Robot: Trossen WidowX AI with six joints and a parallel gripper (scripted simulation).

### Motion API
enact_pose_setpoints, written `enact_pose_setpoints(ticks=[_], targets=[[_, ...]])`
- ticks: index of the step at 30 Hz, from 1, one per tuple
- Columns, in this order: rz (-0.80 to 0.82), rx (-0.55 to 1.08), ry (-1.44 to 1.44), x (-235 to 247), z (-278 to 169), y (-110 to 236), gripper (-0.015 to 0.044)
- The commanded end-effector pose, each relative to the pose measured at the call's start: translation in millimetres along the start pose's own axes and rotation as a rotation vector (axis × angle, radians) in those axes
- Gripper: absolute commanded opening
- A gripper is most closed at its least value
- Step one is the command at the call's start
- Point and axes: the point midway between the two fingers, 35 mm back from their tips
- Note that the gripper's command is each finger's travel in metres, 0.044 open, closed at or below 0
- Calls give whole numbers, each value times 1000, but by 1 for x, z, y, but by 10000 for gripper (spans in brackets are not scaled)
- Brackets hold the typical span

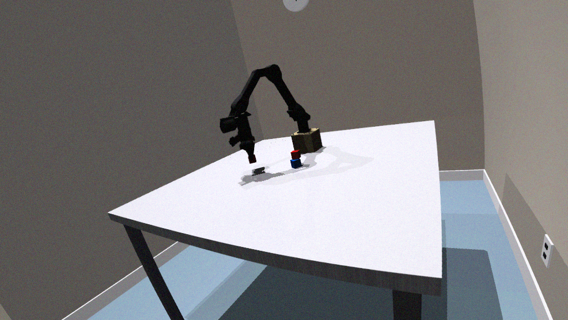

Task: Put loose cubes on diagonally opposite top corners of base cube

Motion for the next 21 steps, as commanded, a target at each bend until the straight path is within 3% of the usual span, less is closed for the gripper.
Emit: enact_pose_setpoints(ticks=[1, 21], targets=[[7, -5, 4, 1, 1, 15, 105], [6, -5, 7, -1, -3, 67, 105]])
Point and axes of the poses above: the point midway between the two fingers, 35 mm back from their tips, its own y axis back along the fingers, its own x axis across the jaws, z = x × y, and after that the axes turned 4 degrees about -y, right-handed
